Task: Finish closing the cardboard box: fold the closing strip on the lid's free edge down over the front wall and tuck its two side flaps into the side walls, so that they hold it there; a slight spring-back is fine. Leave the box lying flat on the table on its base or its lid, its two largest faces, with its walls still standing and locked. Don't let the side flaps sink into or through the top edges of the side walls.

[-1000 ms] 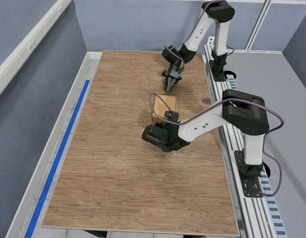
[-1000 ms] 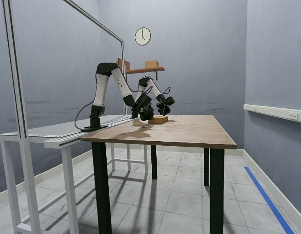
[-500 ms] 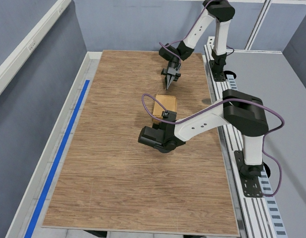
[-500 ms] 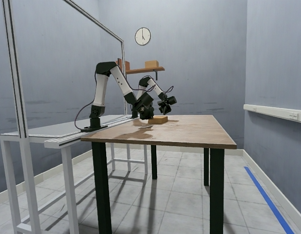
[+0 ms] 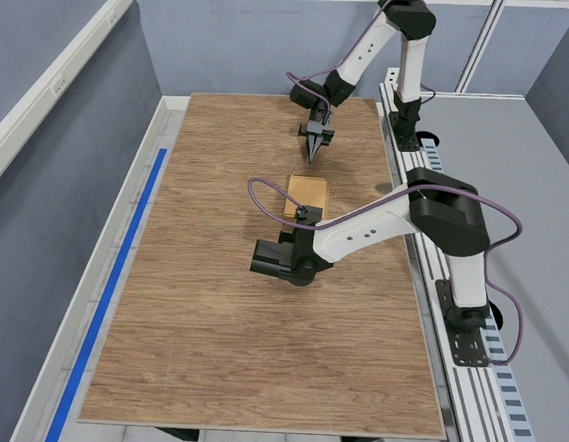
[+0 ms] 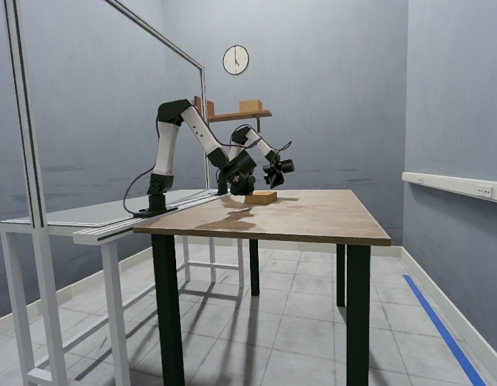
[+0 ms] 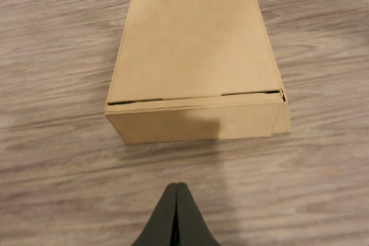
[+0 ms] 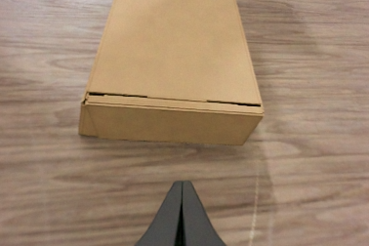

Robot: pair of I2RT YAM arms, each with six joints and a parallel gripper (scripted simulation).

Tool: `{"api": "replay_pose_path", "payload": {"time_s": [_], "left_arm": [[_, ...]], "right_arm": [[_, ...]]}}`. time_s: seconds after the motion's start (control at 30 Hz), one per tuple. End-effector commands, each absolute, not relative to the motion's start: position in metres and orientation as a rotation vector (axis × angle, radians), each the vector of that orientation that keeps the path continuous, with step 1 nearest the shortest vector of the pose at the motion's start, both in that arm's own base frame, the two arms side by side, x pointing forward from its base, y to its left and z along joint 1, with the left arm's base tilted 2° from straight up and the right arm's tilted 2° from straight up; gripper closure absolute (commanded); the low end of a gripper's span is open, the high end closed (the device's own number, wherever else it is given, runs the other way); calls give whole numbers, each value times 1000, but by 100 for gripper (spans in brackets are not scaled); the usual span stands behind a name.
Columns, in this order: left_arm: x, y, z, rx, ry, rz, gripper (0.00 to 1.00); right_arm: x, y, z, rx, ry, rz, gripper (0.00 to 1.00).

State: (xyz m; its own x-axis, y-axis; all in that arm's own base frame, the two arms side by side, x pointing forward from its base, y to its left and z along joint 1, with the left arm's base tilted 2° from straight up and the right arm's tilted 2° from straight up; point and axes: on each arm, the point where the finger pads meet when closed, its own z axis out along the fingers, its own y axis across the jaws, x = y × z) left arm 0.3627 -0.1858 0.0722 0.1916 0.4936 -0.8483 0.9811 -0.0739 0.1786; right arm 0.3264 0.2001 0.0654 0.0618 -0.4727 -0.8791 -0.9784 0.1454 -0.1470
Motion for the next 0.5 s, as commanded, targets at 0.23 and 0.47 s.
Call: {"api": "replay_pose_path", "payload": {"time_s": [0.23,0.47], "left_arm": [[359,-179,70,1683,1481,-913,99],[338,-163,96,1628,1609,-881,99]], "right_arm": [[326,191,67,-1446,1608,832,99],[307,175,89,-1387,1732,810,99]]}}
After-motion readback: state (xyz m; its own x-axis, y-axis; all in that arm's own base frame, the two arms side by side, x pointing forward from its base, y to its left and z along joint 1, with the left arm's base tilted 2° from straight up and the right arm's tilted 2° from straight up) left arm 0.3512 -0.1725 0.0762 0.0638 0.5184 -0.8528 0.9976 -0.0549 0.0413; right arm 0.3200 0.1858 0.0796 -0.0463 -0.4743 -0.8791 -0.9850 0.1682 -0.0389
